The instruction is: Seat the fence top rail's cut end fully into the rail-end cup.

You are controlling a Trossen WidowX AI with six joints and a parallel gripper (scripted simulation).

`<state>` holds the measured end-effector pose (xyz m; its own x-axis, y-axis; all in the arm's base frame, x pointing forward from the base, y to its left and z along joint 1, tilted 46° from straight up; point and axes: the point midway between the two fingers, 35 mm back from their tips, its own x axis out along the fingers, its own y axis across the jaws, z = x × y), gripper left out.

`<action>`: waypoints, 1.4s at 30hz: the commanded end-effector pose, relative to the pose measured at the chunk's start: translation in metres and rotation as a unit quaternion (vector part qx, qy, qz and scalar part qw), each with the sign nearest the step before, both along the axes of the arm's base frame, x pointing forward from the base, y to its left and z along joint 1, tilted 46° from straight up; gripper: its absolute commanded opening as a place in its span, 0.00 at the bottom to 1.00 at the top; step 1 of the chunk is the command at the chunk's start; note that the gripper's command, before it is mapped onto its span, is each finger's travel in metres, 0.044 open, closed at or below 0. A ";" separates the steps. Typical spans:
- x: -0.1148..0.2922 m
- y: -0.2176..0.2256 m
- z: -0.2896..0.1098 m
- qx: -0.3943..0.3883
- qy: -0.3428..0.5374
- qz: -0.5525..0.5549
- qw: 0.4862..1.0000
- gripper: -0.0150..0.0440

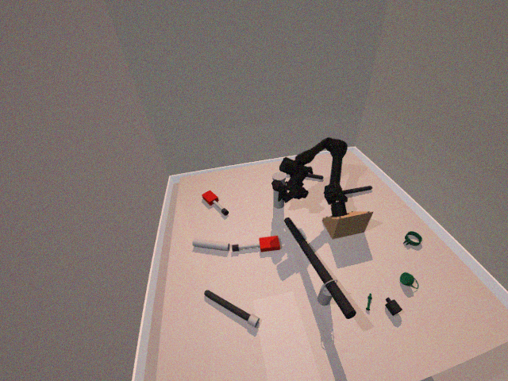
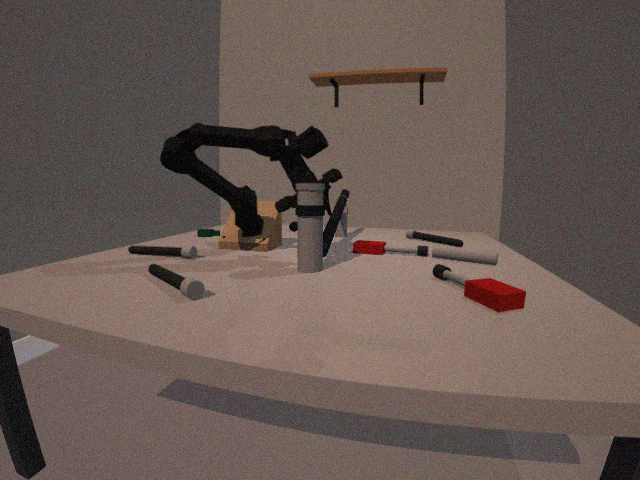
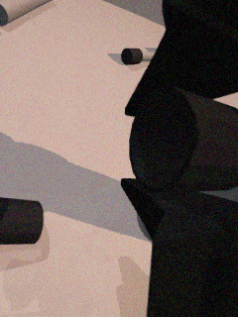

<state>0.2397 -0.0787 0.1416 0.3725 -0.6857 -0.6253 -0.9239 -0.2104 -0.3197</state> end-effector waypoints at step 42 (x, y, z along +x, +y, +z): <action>0.022 0.112 -0.009 0.133 -0.180 -0.174 0.959 1.00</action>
<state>0.2555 0.0055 0.1339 0.3687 -0.6631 -0.6514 -0.8532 0.0367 -0.5203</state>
